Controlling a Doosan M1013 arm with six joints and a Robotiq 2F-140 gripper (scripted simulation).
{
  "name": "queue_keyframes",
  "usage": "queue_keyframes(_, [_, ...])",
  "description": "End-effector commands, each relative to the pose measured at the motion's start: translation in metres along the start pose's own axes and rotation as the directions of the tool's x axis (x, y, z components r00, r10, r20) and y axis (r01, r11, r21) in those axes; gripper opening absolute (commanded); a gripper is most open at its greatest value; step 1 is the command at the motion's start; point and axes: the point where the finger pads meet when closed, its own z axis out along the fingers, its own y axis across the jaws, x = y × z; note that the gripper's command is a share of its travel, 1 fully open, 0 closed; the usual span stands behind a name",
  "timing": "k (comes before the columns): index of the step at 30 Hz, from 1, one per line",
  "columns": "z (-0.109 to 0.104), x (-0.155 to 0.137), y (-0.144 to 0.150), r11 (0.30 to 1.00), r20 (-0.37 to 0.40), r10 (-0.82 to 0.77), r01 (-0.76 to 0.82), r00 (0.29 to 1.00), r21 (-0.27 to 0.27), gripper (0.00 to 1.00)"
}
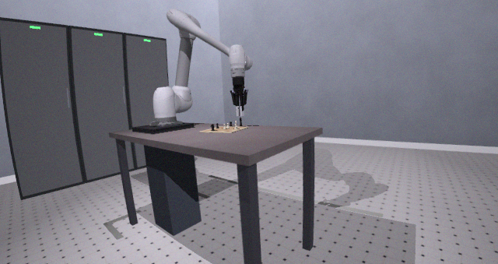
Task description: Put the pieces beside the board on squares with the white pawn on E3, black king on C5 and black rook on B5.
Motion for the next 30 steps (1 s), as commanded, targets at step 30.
queue_keyframes(30, [0.014,0.000,0.000,1.000,0.000,0.000,0.000,1.000,0.000,0.25])
